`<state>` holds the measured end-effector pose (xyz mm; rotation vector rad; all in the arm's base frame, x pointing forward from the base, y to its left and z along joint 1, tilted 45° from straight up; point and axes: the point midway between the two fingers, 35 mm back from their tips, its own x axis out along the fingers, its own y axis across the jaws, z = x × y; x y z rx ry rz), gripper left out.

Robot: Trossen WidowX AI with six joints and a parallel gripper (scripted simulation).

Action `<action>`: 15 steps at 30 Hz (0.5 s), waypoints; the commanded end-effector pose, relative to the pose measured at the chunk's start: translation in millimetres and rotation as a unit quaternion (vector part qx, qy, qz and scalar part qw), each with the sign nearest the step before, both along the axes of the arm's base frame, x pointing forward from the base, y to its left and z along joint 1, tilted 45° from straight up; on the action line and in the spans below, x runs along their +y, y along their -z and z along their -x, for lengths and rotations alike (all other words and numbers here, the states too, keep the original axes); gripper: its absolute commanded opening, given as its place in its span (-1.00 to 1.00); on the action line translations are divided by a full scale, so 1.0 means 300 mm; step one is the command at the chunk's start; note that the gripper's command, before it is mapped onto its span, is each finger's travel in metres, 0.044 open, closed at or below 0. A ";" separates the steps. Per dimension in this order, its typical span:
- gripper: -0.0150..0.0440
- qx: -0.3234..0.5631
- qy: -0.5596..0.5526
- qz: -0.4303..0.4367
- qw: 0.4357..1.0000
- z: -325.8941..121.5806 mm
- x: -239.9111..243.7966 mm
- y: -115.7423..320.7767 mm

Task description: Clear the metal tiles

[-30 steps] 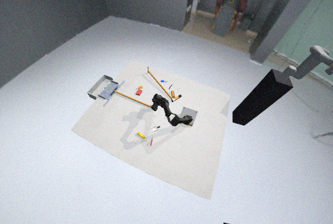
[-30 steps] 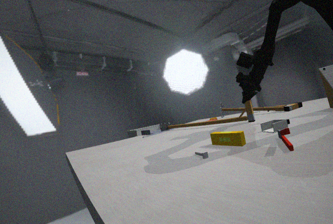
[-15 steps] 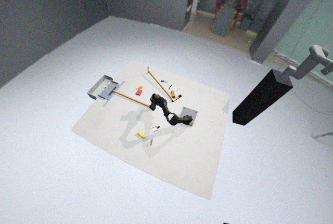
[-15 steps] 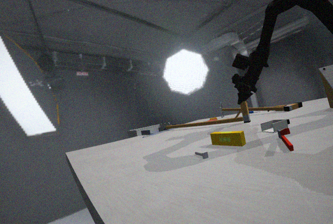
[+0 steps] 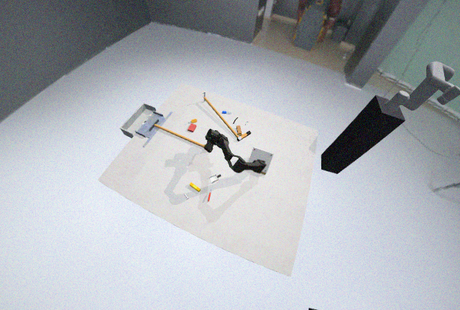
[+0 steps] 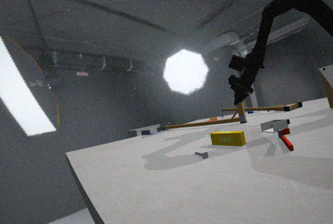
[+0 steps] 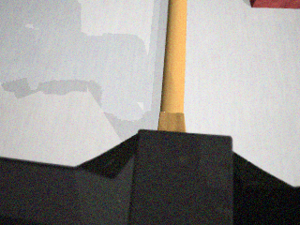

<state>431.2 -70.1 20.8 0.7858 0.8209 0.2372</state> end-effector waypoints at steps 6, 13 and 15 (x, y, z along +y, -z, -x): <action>-0.49 -0.002 0.004 0.001 1.000 -0.048 -0.014 -0.009; -0.49 -0.002 0.004 0.001 1.000 -0.079 -0.020 -0.011; -0.49 -0.002 0.004 0.001 1.000 -0.088 -0.021 -0.011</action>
